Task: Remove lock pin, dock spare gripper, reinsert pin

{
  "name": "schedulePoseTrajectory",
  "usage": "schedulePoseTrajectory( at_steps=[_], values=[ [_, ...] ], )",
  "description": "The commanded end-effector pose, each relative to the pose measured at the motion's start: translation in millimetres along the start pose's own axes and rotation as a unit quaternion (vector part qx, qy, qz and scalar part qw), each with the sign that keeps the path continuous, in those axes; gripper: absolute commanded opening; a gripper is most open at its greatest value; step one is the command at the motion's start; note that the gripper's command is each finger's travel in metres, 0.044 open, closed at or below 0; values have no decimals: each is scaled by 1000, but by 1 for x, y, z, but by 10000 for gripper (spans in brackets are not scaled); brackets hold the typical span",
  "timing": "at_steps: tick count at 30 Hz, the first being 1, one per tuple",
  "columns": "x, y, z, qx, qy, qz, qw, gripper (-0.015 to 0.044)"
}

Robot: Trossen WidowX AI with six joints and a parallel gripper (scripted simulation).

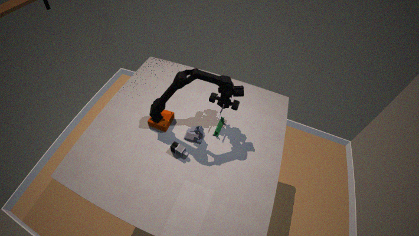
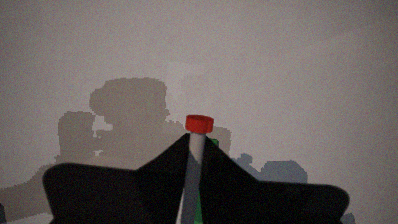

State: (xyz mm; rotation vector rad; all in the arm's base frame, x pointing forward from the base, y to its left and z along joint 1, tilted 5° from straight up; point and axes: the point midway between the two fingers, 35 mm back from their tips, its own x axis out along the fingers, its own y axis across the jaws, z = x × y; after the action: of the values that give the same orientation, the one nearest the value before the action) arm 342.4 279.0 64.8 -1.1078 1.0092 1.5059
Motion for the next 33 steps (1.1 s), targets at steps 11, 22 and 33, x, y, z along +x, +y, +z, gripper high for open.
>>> schedulePoseTrajectory(
  at_steps=[11,22,33],
  values=[
    [10,-16,6,8,0,-2,1000,0],
    [26,-16,3,8,-1,-3,1000,0],
    [42,-16,0,8,-1,-4,1000,0]
  ],
)
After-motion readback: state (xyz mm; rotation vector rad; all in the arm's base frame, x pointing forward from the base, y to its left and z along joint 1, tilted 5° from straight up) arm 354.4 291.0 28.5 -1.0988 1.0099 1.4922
